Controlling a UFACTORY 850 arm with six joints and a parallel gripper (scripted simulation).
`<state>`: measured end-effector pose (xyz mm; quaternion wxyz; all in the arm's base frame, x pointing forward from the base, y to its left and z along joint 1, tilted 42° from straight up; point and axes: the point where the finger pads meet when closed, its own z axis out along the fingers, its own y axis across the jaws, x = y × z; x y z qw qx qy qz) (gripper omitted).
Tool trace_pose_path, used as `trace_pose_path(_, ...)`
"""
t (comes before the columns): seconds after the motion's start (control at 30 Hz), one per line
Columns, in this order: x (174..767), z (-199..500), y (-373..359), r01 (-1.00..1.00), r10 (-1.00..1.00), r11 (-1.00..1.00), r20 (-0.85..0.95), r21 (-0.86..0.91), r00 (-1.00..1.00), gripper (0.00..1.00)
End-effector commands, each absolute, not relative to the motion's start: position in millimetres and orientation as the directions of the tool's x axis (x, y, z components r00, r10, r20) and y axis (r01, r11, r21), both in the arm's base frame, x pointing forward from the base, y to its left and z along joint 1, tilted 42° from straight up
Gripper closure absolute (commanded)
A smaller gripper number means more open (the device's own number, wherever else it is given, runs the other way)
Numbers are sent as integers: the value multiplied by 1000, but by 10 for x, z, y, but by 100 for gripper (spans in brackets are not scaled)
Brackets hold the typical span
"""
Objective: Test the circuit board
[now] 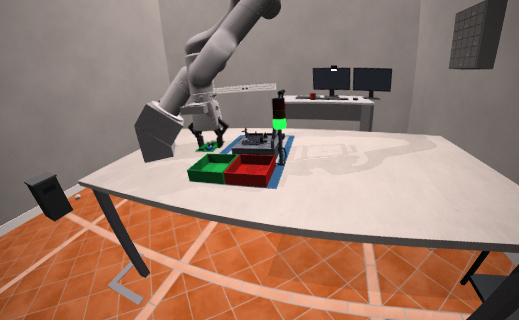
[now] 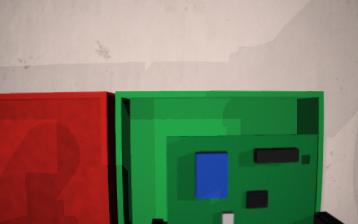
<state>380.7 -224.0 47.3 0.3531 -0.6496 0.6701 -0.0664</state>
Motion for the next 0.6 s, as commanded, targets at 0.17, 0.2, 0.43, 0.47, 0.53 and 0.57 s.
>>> trace_pose_path(0.17, 3819, 460, -2239, -823, -918, 147, -386, -548, 93, 21)
trace_pose_path(0.2, 3824, 454, -2236, -823, -918, 147, -386, -548, 93, 21)
trace_pose_path(0.43, 3881, 378, -2198, -823, -918, 147, -386, -548, 93, 21)
trace_pose_path(0.47, 3892, 362, -2191, -823, -918, 147, -386, -548, 93, 21)
trace_pose_path(0.53, 3905, 345, -2182, -823, -918, 147, -386, -548, 93, 21)
trace_pose_path(0.57, 3905, 345, -2182, -823, -918, 147, -386, -548, 93, 21)
